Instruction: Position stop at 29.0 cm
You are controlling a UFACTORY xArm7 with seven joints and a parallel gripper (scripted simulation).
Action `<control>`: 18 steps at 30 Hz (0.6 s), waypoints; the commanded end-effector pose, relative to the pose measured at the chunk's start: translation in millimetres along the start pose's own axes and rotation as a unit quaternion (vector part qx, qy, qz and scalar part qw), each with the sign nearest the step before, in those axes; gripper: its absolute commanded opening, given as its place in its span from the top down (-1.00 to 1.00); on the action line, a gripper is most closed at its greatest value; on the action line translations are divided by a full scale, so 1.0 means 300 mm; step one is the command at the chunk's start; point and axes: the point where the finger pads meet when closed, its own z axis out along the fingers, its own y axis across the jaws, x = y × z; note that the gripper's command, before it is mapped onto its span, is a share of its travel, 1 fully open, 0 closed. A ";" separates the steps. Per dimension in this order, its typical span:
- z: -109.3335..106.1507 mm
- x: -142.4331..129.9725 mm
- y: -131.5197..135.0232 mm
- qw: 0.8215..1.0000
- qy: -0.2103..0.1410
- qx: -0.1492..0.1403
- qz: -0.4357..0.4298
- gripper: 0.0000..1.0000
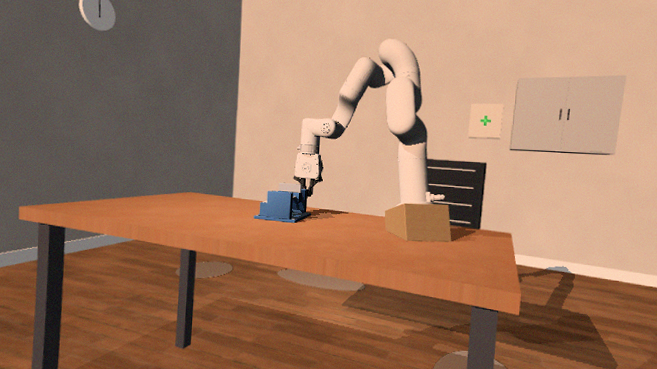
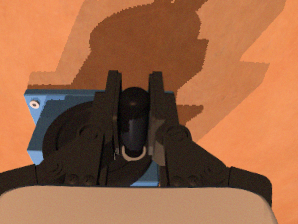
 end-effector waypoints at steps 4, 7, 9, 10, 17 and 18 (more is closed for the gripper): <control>0.009 0.001 0.003 1.000 0.000 0.000 0.000 0.88; 0.013 0.001 0.005 1.000 0.000 0.000 0.000 0.88; 0.015 0.001 0.005 1.000 0.000 0.000 0.000 0.88; 0.017 0.001 0.005 1.000 0.000 0.000 0.000 0.88; 0.023 0.001 0.007 1.000 0.000 0.000 0.000 0.88; 0.024 0.001 0.007 1.000 0.000 0.000 0.000 0.88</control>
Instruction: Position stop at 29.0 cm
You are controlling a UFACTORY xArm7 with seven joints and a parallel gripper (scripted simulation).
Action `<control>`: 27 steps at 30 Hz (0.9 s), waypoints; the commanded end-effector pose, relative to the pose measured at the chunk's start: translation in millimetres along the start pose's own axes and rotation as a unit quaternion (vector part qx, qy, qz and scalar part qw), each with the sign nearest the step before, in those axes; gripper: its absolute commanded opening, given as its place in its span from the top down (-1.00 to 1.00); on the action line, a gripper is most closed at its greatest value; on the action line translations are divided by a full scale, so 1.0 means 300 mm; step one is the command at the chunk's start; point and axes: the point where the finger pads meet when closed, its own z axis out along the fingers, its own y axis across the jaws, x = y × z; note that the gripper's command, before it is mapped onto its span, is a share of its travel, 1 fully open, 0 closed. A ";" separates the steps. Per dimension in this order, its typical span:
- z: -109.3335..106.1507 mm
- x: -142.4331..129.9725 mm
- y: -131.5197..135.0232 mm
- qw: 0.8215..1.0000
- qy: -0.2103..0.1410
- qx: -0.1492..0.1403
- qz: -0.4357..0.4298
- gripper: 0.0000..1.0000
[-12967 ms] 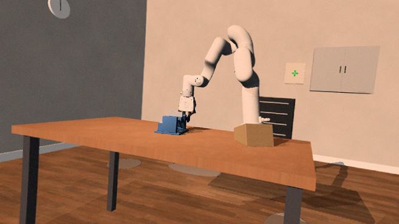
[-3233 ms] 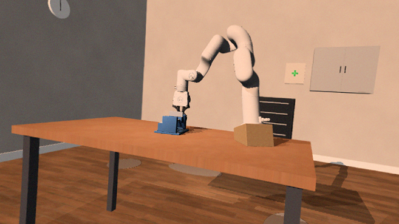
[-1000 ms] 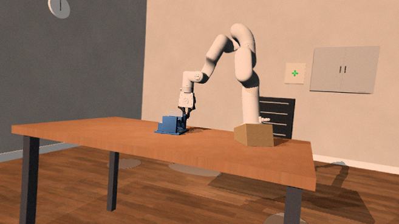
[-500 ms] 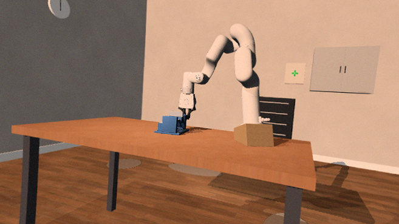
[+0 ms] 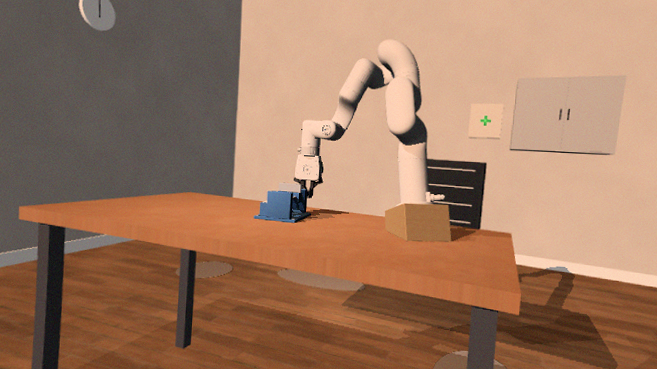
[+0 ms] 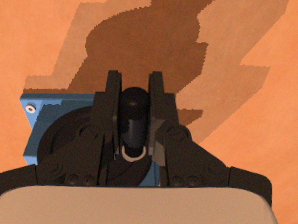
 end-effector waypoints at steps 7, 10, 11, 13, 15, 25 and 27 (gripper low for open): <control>0.010 0.001 0.001 1.000 0.000 0.000 0.000 0.88; 0.013 0.001 0.001 1.000 0.000 0.000 0.000 0.88; 0.014 0.001 0.001 1.000 0.000 0.000 0.000 0.88; 0.014 0.001 0.001 1.000 0.000 0.000 0.000 0.88; 0.016 0.001 0.001 1.000 0.000 0.000 0.000 0.88; 0.023 0.001 0.000 1.000 0.000 0.000 0.000 0.88; 0.024 0.001 0.000 1.000 0.000 0.000 0.000 0.88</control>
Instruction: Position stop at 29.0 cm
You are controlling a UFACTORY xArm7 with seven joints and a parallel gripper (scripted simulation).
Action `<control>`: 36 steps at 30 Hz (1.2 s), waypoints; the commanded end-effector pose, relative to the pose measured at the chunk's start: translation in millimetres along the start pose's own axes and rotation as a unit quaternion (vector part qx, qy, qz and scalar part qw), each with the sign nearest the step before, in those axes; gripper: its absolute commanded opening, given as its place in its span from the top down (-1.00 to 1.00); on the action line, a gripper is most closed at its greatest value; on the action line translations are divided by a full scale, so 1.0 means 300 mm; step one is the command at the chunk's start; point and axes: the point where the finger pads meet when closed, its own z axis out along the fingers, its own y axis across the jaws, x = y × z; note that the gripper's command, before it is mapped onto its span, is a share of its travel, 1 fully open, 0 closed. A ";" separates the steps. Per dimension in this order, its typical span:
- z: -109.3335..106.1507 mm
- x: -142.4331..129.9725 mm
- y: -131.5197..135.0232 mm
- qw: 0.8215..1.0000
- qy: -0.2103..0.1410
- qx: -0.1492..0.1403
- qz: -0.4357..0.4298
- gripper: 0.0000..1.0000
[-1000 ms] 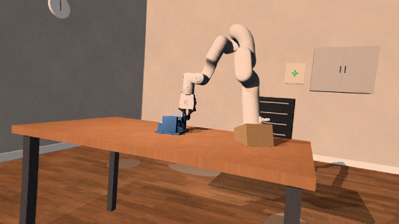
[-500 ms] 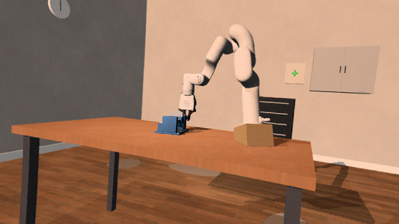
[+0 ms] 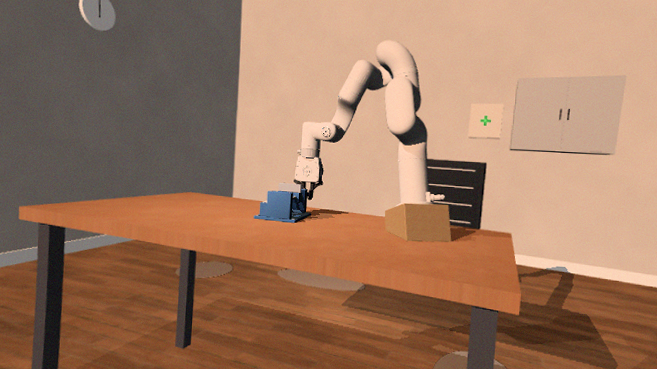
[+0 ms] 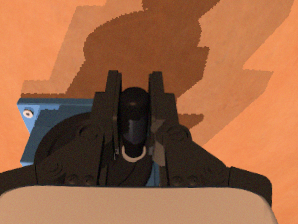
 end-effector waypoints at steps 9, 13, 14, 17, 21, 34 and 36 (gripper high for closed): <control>0.004 0.001 -0.001 1.000 0.000 0.000 0.000 0.88; 0.006 0.001 -0.002 1.000 0.000 0.000 0.000 0.88; 0.006 0.001 -0.002 1.000 0.000 0.000 0.000 0.88; 0.007 0.001 -0.002 1.000 0.000 0.000 0.000 0.88; 0.008 0.001 -0.002 1.000 0.000 0.000 0.000 0.88; 0.011 0.001 -0.002 1.000 0.000 0.000 0.000 0.88; 0.011 0.001 -0.002 1.000 0.000 0.000 0.000 0.88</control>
